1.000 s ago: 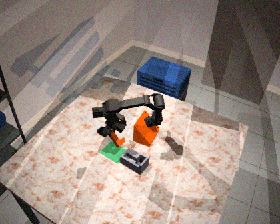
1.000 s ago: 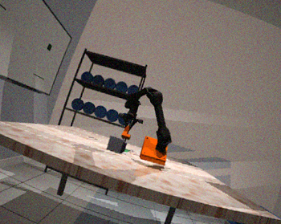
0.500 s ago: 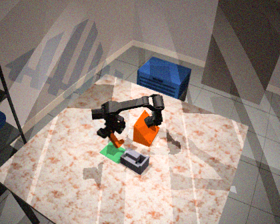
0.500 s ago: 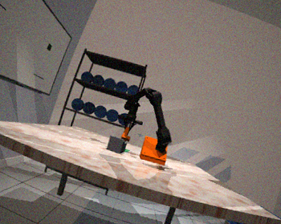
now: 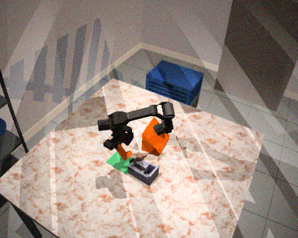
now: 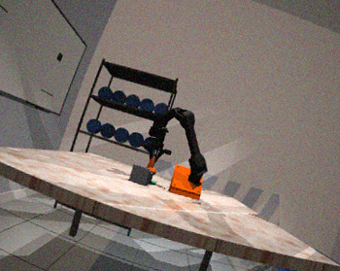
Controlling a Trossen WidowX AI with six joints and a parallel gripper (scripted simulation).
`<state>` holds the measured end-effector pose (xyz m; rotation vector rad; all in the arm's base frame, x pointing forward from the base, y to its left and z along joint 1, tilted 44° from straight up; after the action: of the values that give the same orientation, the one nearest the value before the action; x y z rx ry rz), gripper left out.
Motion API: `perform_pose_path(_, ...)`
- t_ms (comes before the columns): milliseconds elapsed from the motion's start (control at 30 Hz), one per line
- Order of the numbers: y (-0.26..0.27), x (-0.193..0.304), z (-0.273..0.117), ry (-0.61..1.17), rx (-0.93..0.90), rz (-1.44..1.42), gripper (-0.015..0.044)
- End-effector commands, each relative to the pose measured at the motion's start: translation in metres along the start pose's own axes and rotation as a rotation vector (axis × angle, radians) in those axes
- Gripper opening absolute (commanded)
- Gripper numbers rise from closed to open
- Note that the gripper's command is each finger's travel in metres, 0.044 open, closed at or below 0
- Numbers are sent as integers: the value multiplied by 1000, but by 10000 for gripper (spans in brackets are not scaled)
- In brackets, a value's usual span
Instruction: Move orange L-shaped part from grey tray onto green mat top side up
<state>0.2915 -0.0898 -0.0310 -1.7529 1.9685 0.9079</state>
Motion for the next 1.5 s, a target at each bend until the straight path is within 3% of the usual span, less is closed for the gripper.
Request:
perform_pose_path(0,0,0,6,-4,1,8,0)
perform_pose_path(1133,1,-1,44,-3,-1,1,0)
perform_pose_path(1467,0,0,41,-3,-1,1,263)
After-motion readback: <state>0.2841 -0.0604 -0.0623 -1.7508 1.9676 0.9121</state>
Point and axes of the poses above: the point midway between the two fingers, 35 mm back from their tips, its own z axis out along the fingers, its own y axis across the jaws, x = y × z, the point moved 3 cm from there along -z, back along the fingers, and after that the axes turned 12 degrees about z, right-handed, at the moved point
